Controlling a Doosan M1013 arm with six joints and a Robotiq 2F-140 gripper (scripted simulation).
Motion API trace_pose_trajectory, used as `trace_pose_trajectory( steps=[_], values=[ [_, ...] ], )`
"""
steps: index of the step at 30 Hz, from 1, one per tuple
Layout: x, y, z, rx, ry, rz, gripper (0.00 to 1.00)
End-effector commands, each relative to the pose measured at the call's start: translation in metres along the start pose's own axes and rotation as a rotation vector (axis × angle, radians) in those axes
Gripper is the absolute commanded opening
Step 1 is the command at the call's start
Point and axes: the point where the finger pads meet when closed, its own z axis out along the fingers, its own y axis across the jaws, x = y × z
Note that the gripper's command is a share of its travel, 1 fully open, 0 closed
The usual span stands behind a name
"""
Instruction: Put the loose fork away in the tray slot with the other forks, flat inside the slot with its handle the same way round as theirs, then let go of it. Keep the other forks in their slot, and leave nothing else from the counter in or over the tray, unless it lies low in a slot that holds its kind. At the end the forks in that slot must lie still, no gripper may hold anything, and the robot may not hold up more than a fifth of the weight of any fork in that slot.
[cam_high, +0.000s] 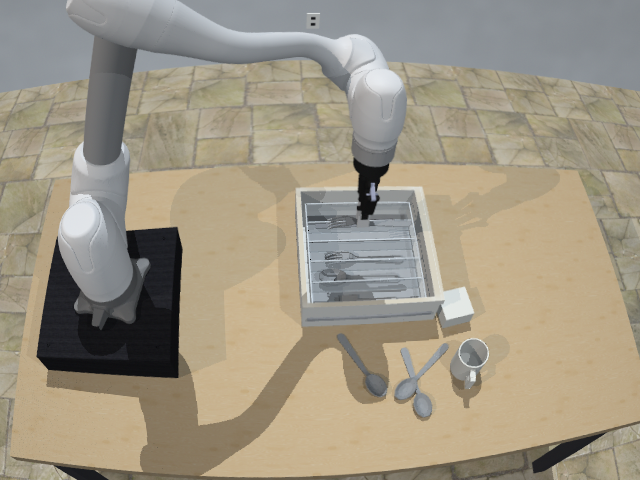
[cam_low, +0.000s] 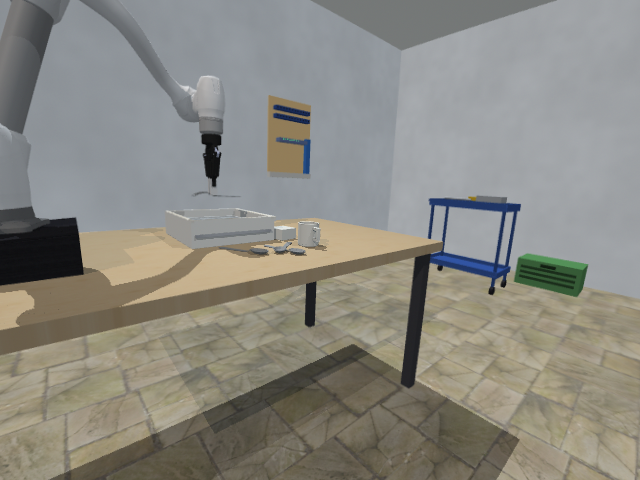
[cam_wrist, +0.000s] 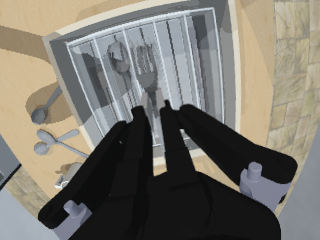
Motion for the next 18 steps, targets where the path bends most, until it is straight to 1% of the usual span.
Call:
trace_pose_trajectory(
  steps=[1, 3, 6, 18],
  values=[
    [0.000, -0.002, 0.013, -0.003, 0.003, 0.001, 0.01],
    [0.000, -0.002, 0.013, -0.003, 0.003, 0.001, 0.01],
    [0.000, -0.002, 0.020, -0.003, 0.003, 0.001, 0.01],
    [0.000, -0.002, 0.059, -0.003, 0.003, 0.001, 0.01]
  ],
)
